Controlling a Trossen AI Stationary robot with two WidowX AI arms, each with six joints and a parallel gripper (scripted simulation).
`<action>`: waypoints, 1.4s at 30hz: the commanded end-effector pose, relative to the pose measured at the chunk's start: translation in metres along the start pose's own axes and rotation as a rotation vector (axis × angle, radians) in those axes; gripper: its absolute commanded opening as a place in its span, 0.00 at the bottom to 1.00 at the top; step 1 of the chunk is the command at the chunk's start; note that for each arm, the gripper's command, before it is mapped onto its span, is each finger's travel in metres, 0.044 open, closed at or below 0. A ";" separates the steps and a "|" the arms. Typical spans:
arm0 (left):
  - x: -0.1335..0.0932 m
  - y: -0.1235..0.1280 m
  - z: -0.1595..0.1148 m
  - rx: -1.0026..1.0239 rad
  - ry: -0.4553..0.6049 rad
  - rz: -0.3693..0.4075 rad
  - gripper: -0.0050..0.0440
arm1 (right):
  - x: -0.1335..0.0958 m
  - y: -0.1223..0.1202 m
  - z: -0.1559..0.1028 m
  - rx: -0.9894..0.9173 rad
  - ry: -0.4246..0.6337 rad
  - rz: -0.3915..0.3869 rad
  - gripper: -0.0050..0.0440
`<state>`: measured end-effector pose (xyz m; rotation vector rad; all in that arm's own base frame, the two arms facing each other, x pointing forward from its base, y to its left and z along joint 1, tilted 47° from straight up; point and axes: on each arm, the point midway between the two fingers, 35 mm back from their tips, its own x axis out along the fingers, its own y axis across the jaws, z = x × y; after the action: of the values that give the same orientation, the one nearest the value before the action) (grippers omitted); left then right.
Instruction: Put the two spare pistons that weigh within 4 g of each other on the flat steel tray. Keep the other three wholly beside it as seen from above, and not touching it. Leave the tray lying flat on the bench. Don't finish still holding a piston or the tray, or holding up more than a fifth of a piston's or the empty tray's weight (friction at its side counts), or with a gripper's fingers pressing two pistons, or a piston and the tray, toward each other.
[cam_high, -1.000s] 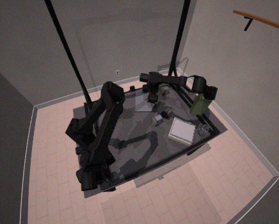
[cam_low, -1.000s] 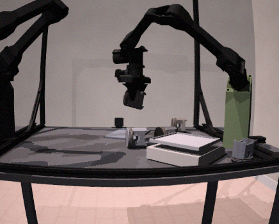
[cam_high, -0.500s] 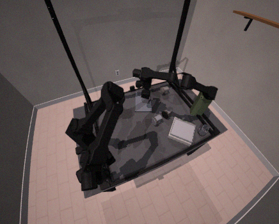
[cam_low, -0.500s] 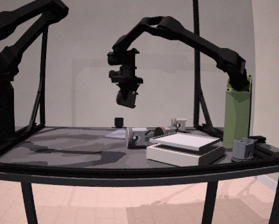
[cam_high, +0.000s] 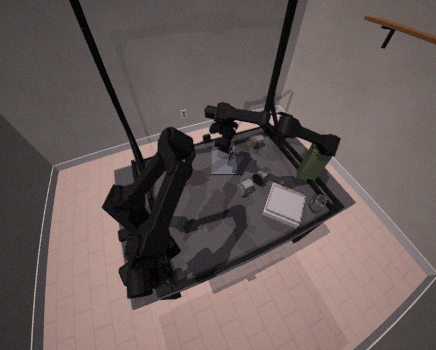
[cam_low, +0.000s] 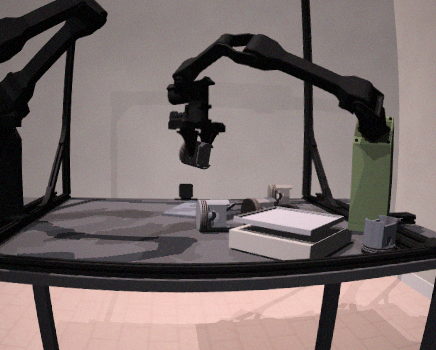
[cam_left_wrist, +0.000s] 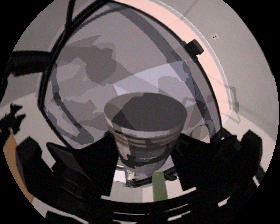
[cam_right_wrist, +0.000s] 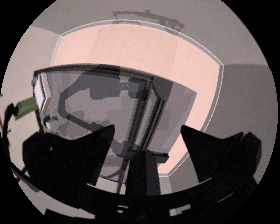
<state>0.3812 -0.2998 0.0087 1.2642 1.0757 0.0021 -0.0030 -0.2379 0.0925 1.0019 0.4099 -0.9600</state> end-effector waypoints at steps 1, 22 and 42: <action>-0.007 -0.002 0.003 0.073 -0.009 0.019 0.43 | 0.000 0.001 0.000 0.000 0.000 0.003 1.00; -0.007 -0.002 0.003 0.563 0.054 0.134 0.43 | 0.000 0.001 0.000 0.000 0.000 0.003 1.00; -0.007 -0.006 0.004 0.796 0.078 0.191 0.43 | 0.000 0.001 0.000 0.000 0.000 0.003 1.00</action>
<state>0.3801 -0.3047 0.0098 2.0754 1.0683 -0.2502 -0.0029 -0.2379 0.0925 1.0019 0.4099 -0.9600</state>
